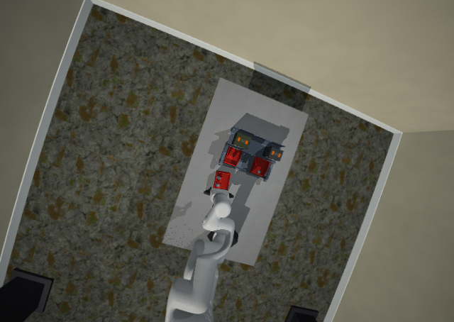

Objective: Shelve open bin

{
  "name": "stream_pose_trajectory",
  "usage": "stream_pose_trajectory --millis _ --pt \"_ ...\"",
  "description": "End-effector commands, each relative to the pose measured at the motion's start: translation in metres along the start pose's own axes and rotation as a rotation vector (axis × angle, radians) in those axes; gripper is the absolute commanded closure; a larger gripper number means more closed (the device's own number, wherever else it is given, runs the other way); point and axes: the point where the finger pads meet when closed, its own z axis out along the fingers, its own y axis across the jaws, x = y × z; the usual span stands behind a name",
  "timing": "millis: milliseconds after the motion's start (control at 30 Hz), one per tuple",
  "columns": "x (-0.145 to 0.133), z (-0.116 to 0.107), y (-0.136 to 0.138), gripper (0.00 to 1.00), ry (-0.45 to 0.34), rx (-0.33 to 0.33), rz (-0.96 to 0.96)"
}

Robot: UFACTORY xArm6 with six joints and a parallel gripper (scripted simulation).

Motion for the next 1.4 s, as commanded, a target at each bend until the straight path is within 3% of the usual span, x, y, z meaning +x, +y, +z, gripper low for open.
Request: stream_pose_trajectory --millis 0,1367 --pt "0.0065 -0.0018 0.023 0.0 -0.006 0.01 0.002" --pt "0.0031 -0.002 0.0136 0.0 -0.006 0.009 0.002"
